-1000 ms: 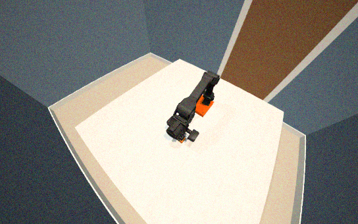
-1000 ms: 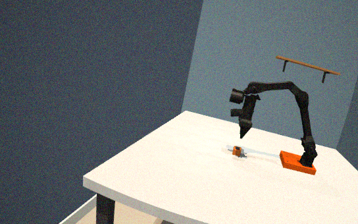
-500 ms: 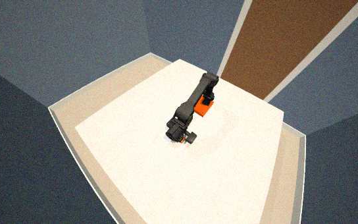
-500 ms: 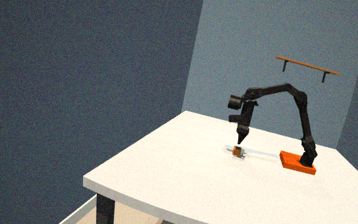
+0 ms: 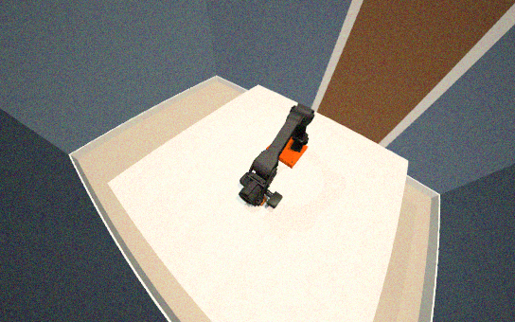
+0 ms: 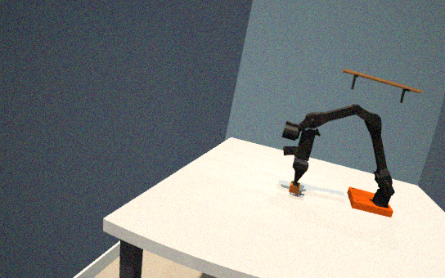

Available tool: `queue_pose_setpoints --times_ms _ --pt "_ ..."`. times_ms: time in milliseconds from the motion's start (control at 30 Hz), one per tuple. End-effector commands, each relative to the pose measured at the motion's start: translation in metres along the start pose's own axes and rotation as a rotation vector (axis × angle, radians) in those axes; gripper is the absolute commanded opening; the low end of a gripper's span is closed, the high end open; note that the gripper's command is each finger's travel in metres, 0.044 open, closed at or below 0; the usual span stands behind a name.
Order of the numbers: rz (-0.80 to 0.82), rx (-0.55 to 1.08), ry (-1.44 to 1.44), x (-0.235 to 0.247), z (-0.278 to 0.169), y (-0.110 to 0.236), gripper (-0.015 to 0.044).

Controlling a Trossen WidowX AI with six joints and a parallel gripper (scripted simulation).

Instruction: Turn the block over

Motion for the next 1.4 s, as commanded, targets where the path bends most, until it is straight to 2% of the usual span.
queue_pose_setpoints --times_ms 0,700,900,1367 --pt "-0.007 0.018 -0.005 -0.001 -0.002 -0.011 0.044" --pt "-0.007 0.018 -0.005 -0.001 -0.003 -0.036 0.044" --pt "-0.007 0.018 -0.005 -0.001 -0.003 -0.036 0.0282" --pt "-0.007 0.018 -0.005 -0.001 -0.003 -0.036 0.0189"
Point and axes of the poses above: the point midway between the two fingers, 35 mm back from their tips, its own y axis back along the fingers, its own x axis across the jaws, z = x × y, the point moved 7 cm from there along y, back along the fingers, and after that the axes turned 1 degree about y, right-handed, at the moved point
